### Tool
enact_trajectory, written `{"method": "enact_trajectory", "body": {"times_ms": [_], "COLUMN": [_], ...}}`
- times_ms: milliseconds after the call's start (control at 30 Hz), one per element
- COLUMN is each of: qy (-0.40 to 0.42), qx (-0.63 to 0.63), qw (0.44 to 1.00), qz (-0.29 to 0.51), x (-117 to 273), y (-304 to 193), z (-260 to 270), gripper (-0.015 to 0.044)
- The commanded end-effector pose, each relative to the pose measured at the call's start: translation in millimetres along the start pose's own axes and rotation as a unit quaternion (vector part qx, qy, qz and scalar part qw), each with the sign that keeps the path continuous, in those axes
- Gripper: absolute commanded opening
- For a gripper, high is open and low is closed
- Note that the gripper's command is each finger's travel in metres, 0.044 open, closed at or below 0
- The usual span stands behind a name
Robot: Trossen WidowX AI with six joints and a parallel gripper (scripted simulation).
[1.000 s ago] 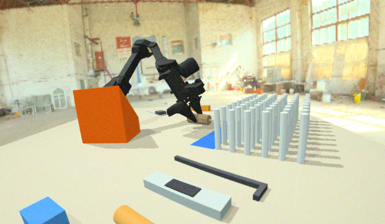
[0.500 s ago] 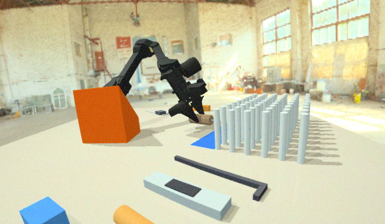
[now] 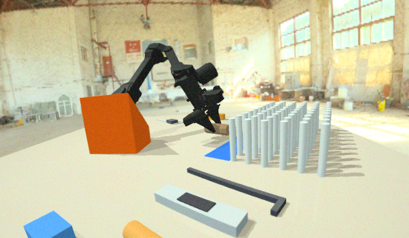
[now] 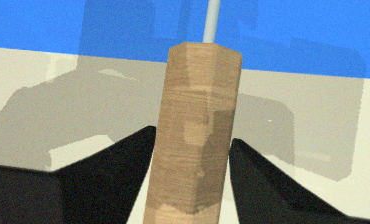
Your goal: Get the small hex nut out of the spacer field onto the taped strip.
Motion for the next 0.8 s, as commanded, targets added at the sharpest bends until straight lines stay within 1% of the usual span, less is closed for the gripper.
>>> {"method": "enact_trajectory", "body": {"times_ms": [0,767], "qy": [0.003,0.002], "qx": [0.006,0.006], "qw": [1.0,1.0], "qz": [-0.005,-0.005], "x": [-1,-7], "y": [7,20], "z": [1,-2], "gripper": [0.0,0.0]}}
Point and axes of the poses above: the point midway between the two fingers, 35 mm back from their tips, its own x axis back along the fingers, its own z axis across the jaws, y = z × x, the point moved 6 cm from there along x, back along the fingers, and after that the axes turned 14 degrees about x, right-handed, at the moved point
